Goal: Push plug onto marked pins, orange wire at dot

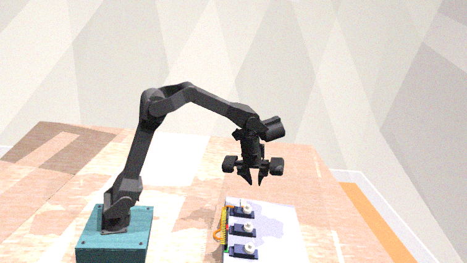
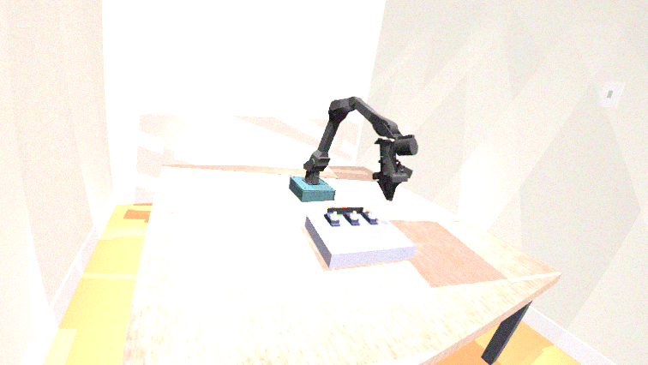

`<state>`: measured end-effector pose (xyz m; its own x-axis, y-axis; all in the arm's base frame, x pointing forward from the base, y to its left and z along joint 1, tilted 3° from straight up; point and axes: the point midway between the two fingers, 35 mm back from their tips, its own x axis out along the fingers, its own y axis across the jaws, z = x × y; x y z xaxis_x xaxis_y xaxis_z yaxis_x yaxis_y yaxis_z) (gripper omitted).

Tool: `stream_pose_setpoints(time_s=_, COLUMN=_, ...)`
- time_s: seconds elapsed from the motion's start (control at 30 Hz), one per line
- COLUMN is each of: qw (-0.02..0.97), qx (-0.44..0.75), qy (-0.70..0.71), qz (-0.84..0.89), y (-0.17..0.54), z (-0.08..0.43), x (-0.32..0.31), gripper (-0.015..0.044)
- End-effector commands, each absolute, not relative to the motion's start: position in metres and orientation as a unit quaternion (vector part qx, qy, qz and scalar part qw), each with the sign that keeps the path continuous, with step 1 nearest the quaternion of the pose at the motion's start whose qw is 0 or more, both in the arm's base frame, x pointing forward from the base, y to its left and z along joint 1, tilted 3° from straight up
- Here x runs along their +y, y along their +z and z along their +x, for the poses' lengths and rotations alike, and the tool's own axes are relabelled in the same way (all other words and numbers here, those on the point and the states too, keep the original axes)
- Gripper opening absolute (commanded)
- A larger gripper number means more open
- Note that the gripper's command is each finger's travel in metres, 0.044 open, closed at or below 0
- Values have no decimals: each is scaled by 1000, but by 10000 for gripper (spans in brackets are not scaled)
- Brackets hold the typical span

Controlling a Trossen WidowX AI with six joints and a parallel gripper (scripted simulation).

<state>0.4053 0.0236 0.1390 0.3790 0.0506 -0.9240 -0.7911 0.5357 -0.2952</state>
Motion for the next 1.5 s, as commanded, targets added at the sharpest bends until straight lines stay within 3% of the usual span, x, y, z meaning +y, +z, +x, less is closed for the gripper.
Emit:
stream_pose_setpoints(time_s=0.0, qw=700, qx=496, qy=324, qz=-400, y=127, z=404, x=26, gripper=115)
stream_pose_setpoints(time_s=0.3, qw=603, qx=537, qy=417, qz=-418, y=96, z=396, x=31, gripper=115)
stream_pose_setpoints(time_s=1.2, qw=601, qx=538, qy=419, qz=-418, y=55, z=399, x=33, gripper=115)
stream_pose_setpoints(time_s=1.47, qw=601, qx=538, qy=419, qz=-418, y=55, z=399, x=33, gripper=62)
